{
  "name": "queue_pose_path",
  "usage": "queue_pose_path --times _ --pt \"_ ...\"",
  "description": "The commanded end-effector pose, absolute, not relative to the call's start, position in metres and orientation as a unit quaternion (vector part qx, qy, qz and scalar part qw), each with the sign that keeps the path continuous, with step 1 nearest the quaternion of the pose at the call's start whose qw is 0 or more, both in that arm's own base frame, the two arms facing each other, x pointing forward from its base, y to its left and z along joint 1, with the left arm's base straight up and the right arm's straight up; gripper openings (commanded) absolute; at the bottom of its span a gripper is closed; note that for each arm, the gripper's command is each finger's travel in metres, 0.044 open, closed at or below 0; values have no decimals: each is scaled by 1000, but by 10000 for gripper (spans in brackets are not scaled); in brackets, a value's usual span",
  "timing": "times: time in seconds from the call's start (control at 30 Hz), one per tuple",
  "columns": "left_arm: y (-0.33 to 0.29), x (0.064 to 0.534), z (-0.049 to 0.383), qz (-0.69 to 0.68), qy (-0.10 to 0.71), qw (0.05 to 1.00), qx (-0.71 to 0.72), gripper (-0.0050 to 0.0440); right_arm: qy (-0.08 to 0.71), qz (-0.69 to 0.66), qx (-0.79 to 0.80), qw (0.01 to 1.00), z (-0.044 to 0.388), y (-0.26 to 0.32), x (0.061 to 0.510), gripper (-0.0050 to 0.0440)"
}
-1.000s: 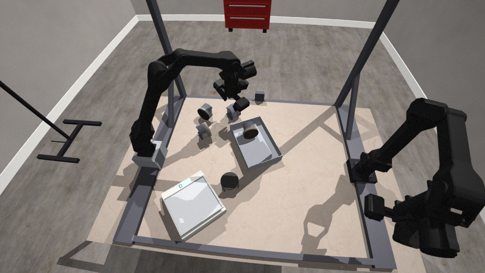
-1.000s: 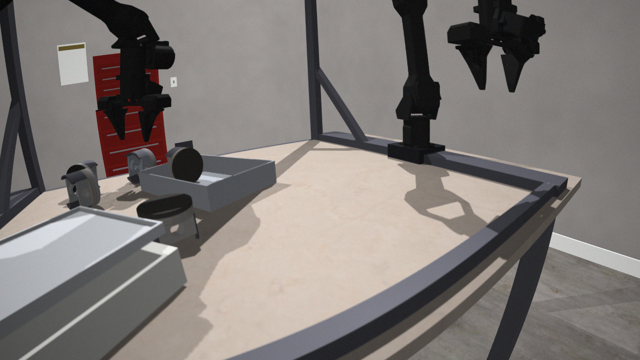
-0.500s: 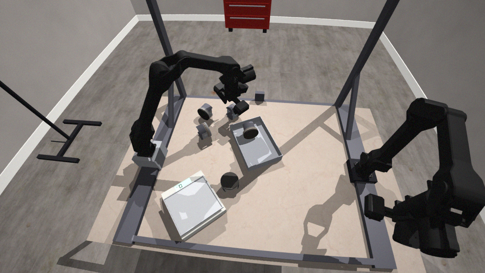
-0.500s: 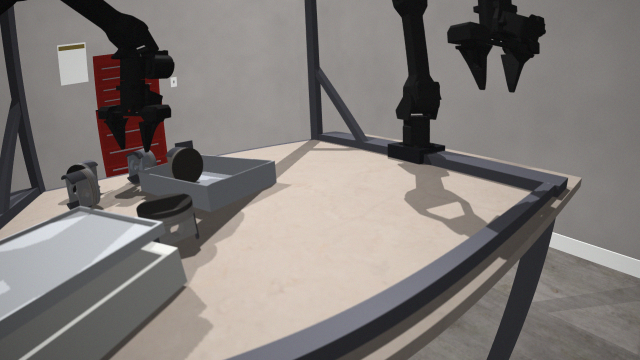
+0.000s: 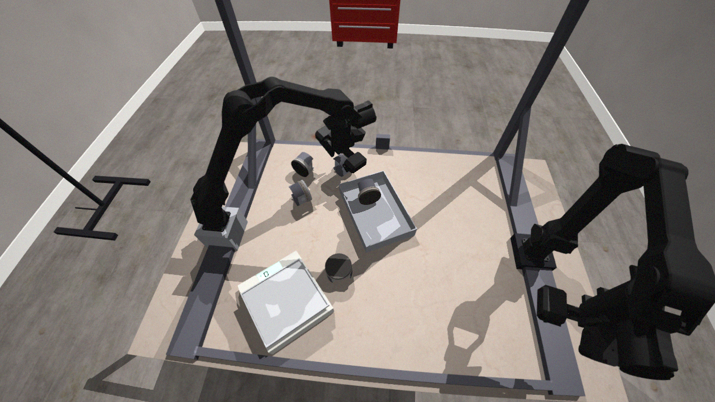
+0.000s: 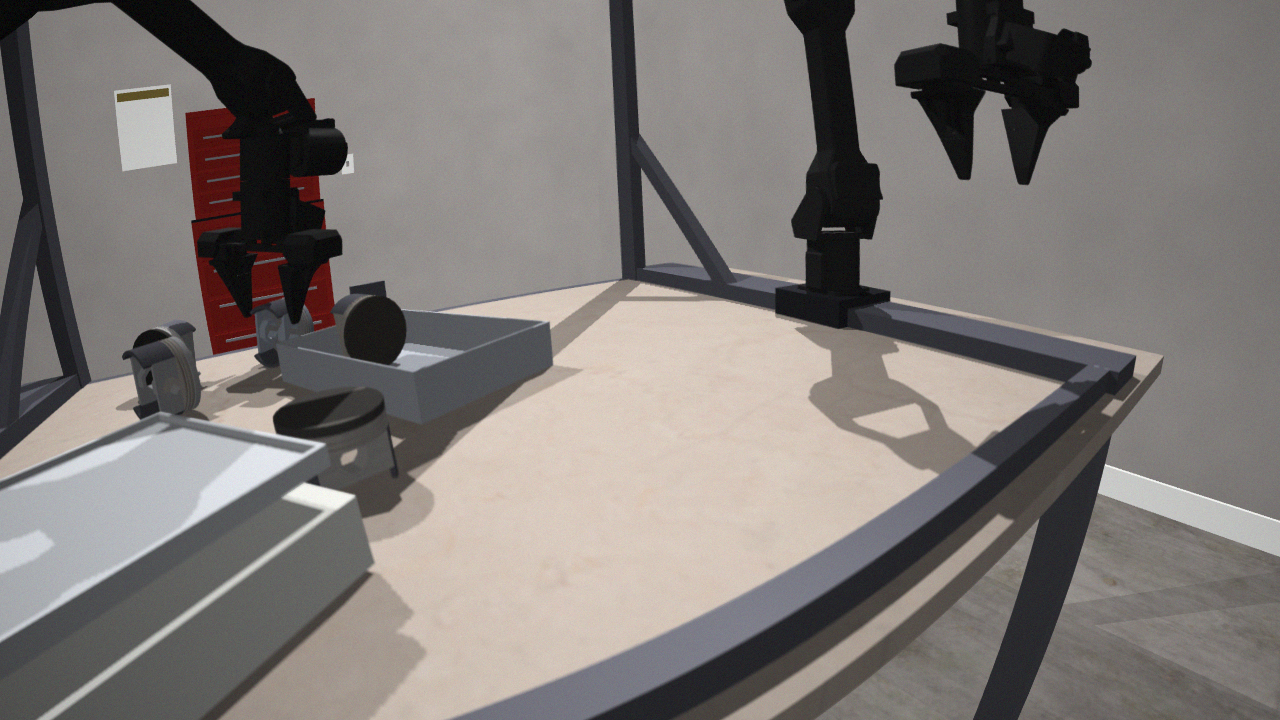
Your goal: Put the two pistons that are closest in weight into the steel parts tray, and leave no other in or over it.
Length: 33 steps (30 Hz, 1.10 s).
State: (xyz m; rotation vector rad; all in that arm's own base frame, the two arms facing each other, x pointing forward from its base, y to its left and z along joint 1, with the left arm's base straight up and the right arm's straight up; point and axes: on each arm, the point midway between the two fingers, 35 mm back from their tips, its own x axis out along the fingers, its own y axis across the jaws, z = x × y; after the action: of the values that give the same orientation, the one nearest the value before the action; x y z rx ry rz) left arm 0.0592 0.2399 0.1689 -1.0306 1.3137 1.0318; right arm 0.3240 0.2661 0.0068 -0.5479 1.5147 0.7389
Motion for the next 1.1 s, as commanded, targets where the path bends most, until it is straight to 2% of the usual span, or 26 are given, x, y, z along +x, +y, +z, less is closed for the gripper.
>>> queue_pose_path --times 0.0,0.37,0.4,1.07 --pt "244 60 174 440 552 561 -432 400 655 328 -238 638 5 271 324 378" --pt "244 60 174 440 552 561 -432 400 655 327 -238 638 -8 273 323 378" --pt "244 60 174 440 552 561 -432 400 646 330 -237 647 1 275 328 158" --pt "244 60 174 440 552 561 -432 400 646 330 -237 647 1 275 328 158"
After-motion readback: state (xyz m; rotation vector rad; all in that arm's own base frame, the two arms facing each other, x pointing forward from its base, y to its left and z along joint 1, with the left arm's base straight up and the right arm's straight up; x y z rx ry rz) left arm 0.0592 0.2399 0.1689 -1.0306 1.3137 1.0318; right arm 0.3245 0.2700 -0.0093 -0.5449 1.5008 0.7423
